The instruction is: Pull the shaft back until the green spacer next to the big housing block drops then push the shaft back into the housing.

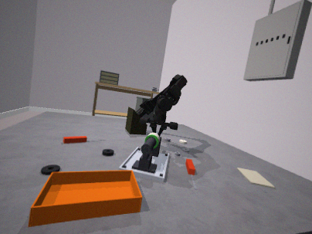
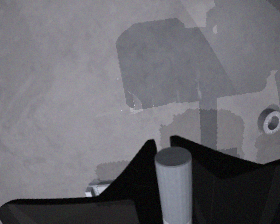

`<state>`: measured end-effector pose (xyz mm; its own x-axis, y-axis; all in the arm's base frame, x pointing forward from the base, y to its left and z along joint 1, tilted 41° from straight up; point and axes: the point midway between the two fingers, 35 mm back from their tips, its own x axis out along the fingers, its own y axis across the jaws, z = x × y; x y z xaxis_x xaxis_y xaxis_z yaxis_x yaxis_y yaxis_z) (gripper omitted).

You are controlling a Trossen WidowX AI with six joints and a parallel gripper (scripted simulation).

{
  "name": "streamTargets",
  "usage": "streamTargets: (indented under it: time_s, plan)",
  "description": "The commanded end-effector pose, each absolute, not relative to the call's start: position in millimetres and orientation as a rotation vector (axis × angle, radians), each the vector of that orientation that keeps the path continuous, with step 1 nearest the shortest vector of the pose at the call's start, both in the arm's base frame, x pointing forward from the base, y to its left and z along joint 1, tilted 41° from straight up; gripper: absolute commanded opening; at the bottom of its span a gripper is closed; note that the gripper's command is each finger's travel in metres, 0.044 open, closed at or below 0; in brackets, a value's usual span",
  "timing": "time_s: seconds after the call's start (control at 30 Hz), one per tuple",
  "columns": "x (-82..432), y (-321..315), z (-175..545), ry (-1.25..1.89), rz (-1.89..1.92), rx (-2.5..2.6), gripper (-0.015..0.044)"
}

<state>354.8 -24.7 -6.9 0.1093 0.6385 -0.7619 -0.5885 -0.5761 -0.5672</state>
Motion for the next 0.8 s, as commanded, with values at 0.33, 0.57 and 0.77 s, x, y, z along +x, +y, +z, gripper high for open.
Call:
streamTargets:
  time_s: [0.33, 0.57, 0.77]
  plan:
    - [352.6, -23.0, -5.8, -0.054, 1.642, -1.437, 0.0000]
    - [351.9, -22.5, -5.5, -0.054, 1.642, -1.437, 0.0000]
    - [351.3, -22.1, -5.3, -0.054, 1.642, -1.437, 0.0000]
